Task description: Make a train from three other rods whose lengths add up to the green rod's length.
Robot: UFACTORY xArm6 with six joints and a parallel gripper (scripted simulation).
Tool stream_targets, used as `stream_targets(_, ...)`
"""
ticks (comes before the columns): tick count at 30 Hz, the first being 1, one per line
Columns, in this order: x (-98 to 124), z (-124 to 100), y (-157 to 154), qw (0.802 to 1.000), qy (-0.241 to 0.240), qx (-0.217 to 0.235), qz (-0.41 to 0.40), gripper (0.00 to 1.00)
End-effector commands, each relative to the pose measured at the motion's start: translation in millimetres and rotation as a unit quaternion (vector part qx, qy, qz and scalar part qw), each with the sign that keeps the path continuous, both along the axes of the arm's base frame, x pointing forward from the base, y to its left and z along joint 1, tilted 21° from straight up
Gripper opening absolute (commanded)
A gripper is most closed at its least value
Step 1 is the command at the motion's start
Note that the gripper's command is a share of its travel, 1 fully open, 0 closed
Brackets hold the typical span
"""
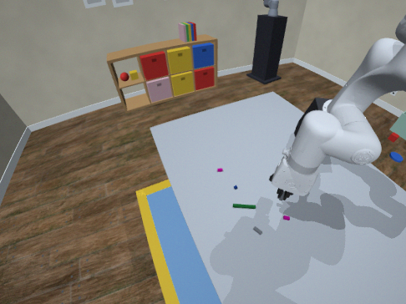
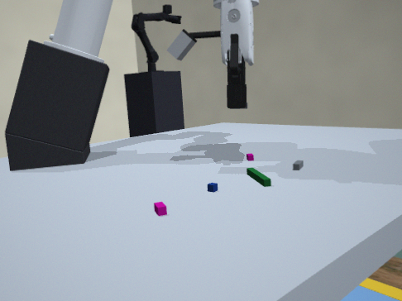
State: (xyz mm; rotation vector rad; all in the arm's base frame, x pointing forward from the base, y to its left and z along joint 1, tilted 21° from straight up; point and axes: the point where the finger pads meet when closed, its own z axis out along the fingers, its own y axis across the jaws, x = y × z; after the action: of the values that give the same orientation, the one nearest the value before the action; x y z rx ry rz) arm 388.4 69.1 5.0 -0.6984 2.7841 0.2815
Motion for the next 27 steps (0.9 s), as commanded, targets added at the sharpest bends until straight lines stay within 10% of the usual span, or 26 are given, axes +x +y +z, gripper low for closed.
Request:
stream_targets(1, 2, 2, 2, 0.996, -0.034, -0.007, 0.076, 0.04)
stream_targets(15, 4, 5, 10, 0.945, -0.096, -0.060, 0.308, 0.04)
stream_targets(27, 7, 8, 18, 0.826, -0.156, -0.111, 0.530, 0.04)
